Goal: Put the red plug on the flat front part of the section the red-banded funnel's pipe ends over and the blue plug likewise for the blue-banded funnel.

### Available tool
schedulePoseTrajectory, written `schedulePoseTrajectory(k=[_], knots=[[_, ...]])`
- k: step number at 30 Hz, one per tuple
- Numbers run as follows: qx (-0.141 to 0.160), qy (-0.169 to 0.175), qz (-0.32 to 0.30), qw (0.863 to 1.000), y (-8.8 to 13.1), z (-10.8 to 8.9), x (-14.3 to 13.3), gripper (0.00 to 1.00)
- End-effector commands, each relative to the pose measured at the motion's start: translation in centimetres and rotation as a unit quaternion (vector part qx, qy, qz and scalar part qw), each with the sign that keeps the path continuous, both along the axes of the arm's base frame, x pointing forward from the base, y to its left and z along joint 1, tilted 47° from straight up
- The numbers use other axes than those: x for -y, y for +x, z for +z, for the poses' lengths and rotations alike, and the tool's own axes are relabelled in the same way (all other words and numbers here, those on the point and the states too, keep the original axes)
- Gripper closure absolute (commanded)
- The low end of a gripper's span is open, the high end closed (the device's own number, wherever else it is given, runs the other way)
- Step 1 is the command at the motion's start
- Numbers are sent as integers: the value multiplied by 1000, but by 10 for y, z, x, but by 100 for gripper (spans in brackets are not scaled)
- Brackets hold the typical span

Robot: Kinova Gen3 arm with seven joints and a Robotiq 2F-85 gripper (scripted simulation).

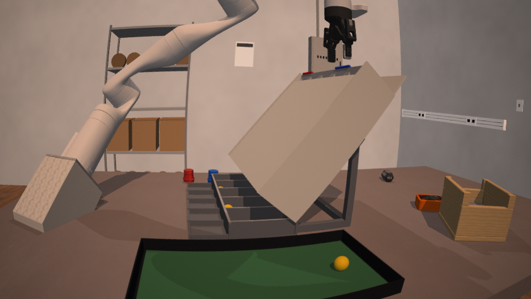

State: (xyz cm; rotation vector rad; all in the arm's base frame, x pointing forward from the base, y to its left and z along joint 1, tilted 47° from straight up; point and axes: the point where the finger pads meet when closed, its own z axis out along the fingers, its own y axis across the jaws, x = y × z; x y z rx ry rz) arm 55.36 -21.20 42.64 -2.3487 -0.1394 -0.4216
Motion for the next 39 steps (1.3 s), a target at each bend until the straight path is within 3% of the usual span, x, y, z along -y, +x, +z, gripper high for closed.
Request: schedulePoseTrajectory(k=[1,4,5,12,19,21,22,38,39], knots=[[-2,1,1,1000,0,1,2,0],[-2,1,1,1000,0,1,2,0],[0,0,0,1000,-66,-22,0,0],[0,0,0,1000,-86,-28,3,0],[0,0,0,1000,-135,-47,0,0],[0,0,0,1000,-135,-47,0,0],[-1,0,1,1000,-157,-55,-1,0],[-1,0,1,1000,-160,-56,-1,0],[-1,0,1,1000,-205,-103,-28,0]])
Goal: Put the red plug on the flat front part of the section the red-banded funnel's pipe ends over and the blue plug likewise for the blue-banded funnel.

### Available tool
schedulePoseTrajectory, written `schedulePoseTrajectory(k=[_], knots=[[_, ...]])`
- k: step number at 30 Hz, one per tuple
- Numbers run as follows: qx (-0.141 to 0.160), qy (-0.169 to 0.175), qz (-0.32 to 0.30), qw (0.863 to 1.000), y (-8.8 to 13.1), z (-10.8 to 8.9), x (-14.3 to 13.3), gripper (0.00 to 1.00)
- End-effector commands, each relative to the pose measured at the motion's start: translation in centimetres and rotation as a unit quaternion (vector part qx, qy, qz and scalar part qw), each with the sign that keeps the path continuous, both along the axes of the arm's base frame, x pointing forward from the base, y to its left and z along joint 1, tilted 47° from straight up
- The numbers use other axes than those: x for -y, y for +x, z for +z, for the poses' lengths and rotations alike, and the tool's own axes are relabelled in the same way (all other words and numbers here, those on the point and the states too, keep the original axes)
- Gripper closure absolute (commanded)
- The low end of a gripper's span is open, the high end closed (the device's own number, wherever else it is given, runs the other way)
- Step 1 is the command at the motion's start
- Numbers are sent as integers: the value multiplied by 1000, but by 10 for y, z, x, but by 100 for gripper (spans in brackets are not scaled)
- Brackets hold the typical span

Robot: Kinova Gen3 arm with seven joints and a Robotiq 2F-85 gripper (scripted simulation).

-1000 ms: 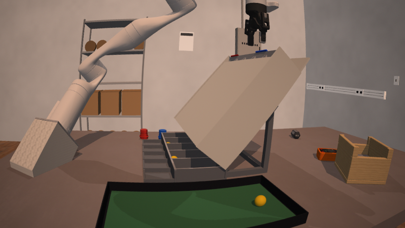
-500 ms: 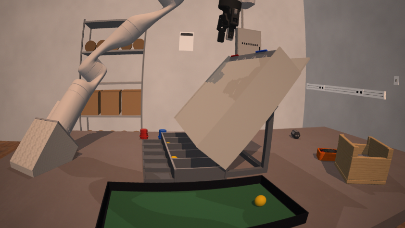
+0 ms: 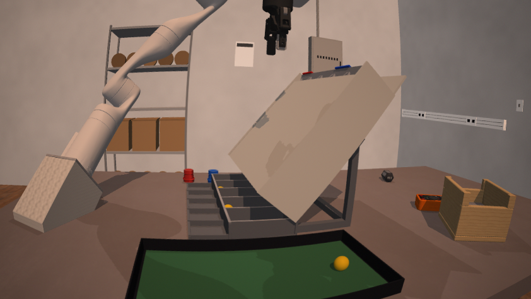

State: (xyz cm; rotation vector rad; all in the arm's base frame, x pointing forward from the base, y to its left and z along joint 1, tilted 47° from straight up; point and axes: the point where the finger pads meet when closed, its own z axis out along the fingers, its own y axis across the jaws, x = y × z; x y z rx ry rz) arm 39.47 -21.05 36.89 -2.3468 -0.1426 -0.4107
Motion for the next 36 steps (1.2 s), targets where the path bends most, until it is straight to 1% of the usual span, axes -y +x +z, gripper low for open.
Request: schedulePoseTrajectory(k=[1,3,5,12,16,17,36], knots=[[3,-1,-2,1000,-46,-45,-27,0],[3,-1,-2,1000,-49,-47,-28,0],[3,-1,-2,1000,-55,-53,-32,0],[3,-1,-2,1000,-98,-97,-58,0],[3,-1,-2,1000,-98,-97,-58,0],[-13,7,11,1000,-100,-99,-60,0],[-13,7,11,1000,-100,-99,-60,0]])
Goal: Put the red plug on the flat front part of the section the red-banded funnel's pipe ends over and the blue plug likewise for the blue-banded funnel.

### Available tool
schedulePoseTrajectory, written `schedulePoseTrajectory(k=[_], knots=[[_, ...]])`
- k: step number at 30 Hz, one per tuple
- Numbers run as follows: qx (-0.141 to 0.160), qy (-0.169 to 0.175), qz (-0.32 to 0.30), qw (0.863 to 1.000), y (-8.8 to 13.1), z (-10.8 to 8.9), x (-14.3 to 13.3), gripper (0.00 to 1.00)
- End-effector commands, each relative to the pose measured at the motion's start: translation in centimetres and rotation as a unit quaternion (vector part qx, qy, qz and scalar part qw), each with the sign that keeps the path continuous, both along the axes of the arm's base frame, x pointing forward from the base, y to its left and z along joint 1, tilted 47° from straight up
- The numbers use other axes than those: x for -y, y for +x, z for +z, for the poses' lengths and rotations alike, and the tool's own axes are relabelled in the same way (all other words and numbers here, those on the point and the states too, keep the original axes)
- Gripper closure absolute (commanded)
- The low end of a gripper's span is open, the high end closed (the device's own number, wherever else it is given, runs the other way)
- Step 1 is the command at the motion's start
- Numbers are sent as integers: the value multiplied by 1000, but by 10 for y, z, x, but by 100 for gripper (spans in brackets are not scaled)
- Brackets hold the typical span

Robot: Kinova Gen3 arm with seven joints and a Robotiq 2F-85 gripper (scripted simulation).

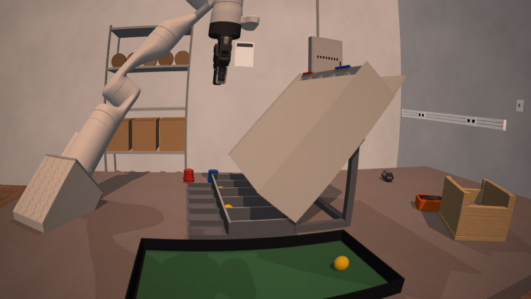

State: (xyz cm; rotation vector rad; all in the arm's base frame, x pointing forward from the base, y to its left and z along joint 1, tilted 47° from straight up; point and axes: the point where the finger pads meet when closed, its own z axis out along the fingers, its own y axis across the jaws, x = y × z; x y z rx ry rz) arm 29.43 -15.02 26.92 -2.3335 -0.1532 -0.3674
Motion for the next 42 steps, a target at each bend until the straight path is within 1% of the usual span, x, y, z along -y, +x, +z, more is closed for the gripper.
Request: schedulePoseTrajectory(k=[1,31,32,42], knots=[[0,0,-1,1000,0,0,1,0],[0,0,-1,1000,0,0,1,0],[0,0,-1,1000,0,0,1,50],[0,0,-1,1000,0,0,1,50]])
